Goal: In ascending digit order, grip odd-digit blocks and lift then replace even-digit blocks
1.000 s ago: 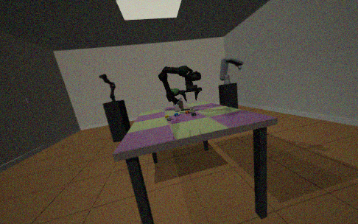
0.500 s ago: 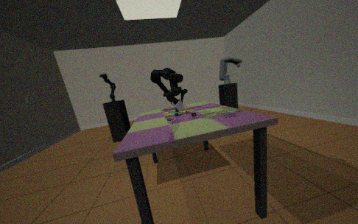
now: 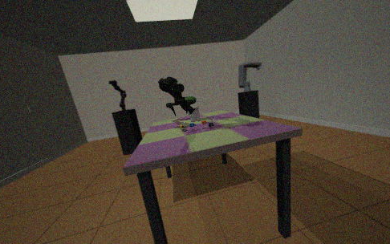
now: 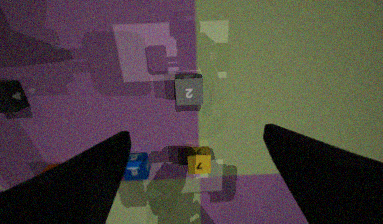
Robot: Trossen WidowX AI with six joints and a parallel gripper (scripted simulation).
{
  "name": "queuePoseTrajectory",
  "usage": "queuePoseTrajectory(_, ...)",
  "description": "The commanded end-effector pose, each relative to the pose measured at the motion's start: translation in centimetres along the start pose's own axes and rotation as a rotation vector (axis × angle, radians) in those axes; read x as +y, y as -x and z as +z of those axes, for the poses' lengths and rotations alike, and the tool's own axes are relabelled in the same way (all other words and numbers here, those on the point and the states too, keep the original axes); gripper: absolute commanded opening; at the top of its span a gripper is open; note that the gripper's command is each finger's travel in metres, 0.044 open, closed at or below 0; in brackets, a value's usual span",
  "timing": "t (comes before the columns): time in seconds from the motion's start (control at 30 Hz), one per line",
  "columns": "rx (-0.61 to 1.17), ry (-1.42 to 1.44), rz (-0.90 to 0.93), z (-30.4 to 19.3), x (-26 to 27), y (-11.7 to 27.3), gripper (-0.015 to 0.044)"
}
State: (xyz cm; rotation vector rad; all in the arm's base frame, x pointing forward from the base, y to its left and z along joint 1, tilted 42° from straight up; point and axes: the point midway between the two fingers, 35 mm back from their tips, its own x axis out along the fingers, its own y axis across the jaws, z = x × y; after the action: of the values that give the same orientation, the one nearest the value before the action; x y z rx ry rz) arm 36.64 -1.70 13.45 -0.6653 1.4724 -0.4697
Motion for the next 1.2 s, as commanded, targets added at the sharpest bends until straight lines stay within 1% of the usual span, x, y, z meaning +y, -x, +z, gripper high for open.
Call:
queuePoseTrajectory(0.0,-0.002,0.004,-0.005,-0.1,-0.2,0.1,0.04)
queuePoseTrajectory(0.37,-0.002,0.004,-0.003,-0.1,0.1,0.1,0.04)
queuePoseTrajectory(0.4,-0.004,0.005,0.003,-0.3,1.3,0.2,0.04)
queuePoseTrajectory(0.5,-0.01,0.011,0.028,-2.3,7.4,0.7,0.04)
queuePoseTrajectory(0.6,-0.008,0.014,0.036,-4.2,10.9,0.9,0.04)
queuePoseTrajectory(0.83,0.003,0.012,0.016,-12.1,18.9,0.3,0.04)
queuePoseTrajectory(0.9,0.004,0.009,0.006,-13.6,19.8,0.0,0.04)
queuePoseTrajectory(1.1,0.004,0.009,0.006,-13.7,19.9,-0.3,0.04)
queuePoseTrajectory(1.17,0.003,0.009,0.007,-13.5,20.0,-2.4,0.04)
